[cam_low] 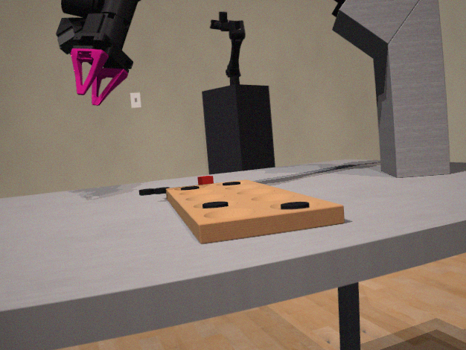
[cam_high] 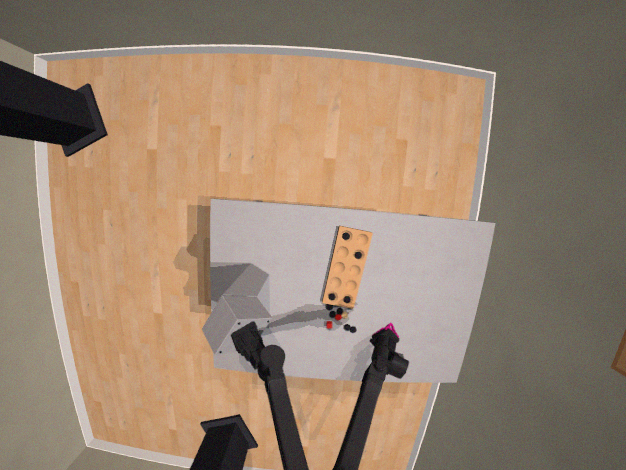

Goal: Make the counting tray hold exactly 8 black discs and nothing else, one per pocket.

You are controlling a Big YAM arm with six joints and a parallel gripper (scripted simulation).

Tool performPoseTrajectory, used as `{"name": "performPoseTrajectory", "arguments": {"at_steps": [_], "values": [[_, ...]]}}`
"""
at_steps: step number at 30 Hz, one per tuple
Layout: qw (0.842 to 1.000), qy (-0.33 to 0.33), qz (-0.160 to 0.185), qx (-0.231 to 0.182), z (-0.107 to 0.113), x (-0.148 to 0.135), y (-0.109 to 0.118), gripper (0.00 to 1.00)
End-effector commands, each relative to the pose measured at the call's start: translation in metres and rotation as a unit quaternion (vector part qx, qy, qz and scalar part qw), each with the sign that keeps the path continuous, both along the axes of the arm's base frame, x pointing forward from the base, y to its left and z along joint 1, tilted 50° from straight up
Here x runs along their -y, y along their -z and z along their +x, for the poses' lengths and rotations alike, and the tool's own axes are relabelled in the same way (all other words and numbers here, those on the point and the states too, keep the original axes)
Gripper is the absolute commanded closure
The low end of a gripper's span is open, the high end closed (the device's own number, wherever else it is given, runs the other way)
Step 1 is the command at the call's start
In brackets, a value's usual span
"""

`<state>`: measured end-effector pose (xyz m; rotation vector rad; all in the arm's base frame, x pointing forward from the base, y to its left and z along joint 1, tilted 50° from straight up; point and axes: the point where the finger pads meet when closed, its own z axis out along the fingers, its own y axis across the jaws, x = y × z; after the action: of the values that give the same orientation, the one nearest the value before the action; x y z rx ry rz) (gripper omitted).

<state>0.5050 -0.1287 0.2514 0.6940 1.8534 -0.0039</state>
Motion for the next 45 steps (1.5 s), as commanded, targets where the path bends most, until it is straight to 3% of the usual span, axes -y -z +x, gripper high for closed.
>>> {"name": "performPoseTrajectory", "arguments": {"at_steps": [1,3,4,8,9,12,13,15,16,18,19,25,29,34,45], "values": [[0.999,-0.008,0.001,0.038,0.005,-0.010,-0.035,0.56],[0.999,-0.008,0.001,0.038,0.005,-0.010,-0.035,0.56],[0.998,0.045,0.033,-0.007,-0.012,0.020,0.029,0.56],[0.998,0.044,0.036,-0.016,-0.014,0.019,0.033,0.56],[0.995,0.080,0.058,-0.028,-0.027,0.033,0.059,0.56],[0.995,0.080,0.058,-0.028,-0.027,0.033,0.059,0.56],[0.990,0.111,0.078,-0.038,-0.041,0.044,0.082,0.56],[0.990,0.110,0.079,-0.039,-0.041,0.044,0.083,0.56],[0.984,0.139,0.096,-0.049,-0.054,0.053,0.103,0.56],[0.985,0.138,0.096,-0.050,-0.054,0.053,0.104,0.56],[0.979,0.163,0.110,-0.058,-0.066,0.060,0.121,0.56],[0.962,0.219,0.141,-0.078,-0.098,0.073,0.159,0.56],[0.959,0.227,0.146,-0.081,-0.103,0.075,0.165,0.56],[0.963,0.220,0.145,-0.066,-0.095,0.072,0.151,0.56],[0.961,0.222,0.146,-0.076,-0.098,0.072,0.160,0.56]]}}
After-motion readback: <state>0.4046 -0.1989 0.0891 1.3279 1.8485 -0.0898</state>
